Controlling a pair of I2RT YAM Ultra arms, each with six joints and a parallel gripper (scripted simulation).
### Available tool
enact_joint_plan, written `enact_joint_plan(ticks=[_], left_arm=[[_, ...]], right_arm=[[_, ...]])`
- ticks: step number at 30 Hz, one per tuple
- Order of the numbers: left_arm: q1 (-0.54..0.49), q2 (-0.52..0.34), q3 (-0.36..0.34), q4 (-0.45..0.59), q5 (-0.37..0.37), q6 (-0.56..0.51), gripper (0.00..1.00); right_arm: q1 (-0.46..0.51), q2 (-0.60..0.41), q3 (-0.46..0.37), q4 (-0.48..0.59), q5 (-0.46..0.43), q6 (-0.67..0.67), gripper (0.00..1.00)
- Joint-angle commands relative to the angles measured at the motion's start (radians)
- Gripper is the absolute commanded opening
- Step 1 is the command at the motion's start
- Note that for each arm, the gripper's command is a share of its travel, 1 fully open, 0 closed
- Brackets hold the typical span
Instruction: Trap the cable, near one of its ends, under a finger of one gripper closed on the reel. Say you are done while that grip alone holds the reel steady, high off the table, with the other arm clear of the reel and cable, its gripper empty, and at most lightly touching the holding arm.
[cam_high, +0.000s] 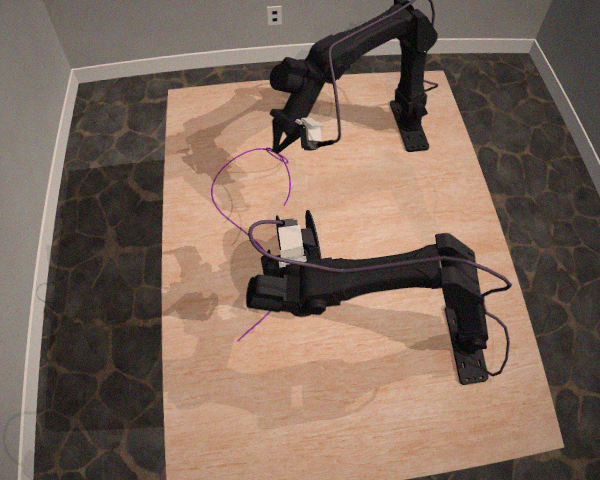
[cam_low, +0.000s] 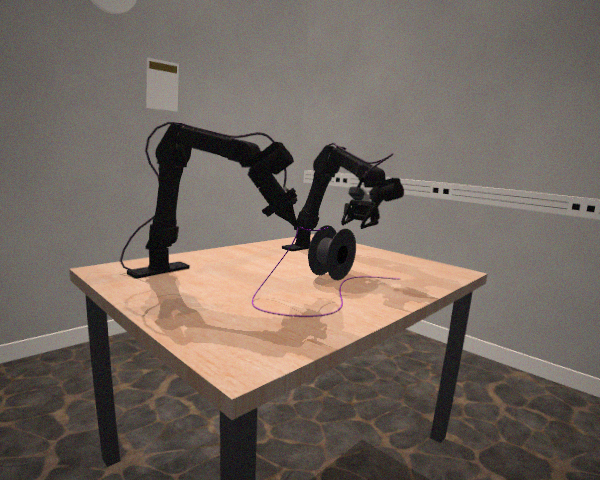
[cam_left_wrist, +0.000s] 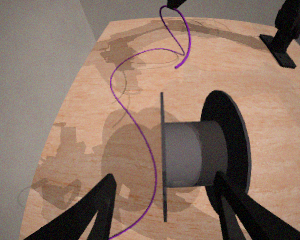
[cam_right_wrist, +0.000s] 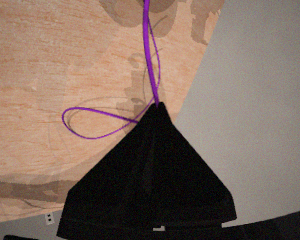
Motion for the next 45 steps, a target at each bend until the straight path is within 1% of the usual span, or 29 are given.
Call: enact_joint_plan(ticks=[1,3,5,9,12,14,16,18,19,20,21,22,27,29,31,33,37,41,42,45], left_arm=[[0.004,-0.002,-0.004,0.008,0.02,0.002,0.75],[0.004,-0.002,-0.01,0.012,0.02,0.002,0.75],[0.004,-0.003,-0.016,0.015,0.02,0.002,0.75],[0.003,-0.005,-0.01,0.01,0.02,0.001,0.75],[0.003,-0.007,-0.014,0.012,0.02,0.001,0.75],[0.003,-0.008,-0.016,0.013,0.02,0.0,0.75],[0.002,-0.009,-0.018,0.014,0.02,0.0,0.75],[0.002,-0.009,-0.018,0.014,0.02,0.0,0.75],[0.002,-0.008,0.013,0.007,0.02,-0.001,0.75],[0.002,-0.007,0.027,0.002,0.02,-0.001,0.75],[0.002,-0.004,0.024,-0.003,0.02,-0.002,0.75],[0.002,-0.002,0.02,-0.006,0.02,-0.002,0.75],[0.001,-0.004,0.021,-0.007,0.02,-0.003,0.75],[0.001,-0.005,0.021,-0.008,0.02,-0.004,0.75],[0.001,-0.006,0.021,-0.008,0.02,-0.004,0.75],[0.0,-0.007,0.021,-0.008,0.02,-0.004,0.75],[0.0,-0.009,0.021,-0.009,0.02,-0.004,0.75],[0.0,-0.011,0.02,-0.009,0.02,-0.005,0.75],[0.0,-0.011,0.02,-0.009,0.02,-0.005,0.75],[-0.001,-0.013,0.02,-0.009,0.02,-0.006,0.75]], right_arm=[[-0.006,-0.005,0.036,-0.012,0.013,0.019,0.0],[-0.016,0.012,0.039,-0.012,0.014,0.021,0.0],[0.024,0.019,0.044,0.001,0.021,0.034,0.0],[0.053,0.022,0.057,0.007,0.043,0.059,0.0],[0.031,0.007,0.064,-0.011,0.04,0.055,0.0],[0.023,-0.016,0.054,-0.012,0.022,0.051,0.0],[0.02,-0.014,0.002,-0.013,0.02,0.042,0.0],[0.02,-0.014,0.002,-0.013,0.02,0.042,0.0],[0.04,-0.012,0.026,-0.007,0.02,0.046,0.0],[0.044,-0.026,0.003,0.004,0.021,0.05,0.0],[0.043,-0.03,-0.013,0.011,0.025,0.051,0.0],[0.044,-0.026,0.003,0.006,0.027,0.052,0.0],[0.025,-0.026,-0.011,0.017,0.022,0.047,0.0],[0.041,-0.015,0.002,0.019,0.029,0.052,0.0],[0.06,0.022,0.041,0.027,0.047,0.064,0.0],[0.083,0.025,0.043,0.02,0.063,0.082,0.0],[0.094,0.027,0.06,0.001,0.072,0.092,0.0],[0.074,0.029,0.073,-0.008,0.072,0.092,0.0],[0.096,0.047,0.076,-0.008,0.075,0.095,0.0],[0.129,0.056,0.085,-0.002,0.093,0.117,0.0]])
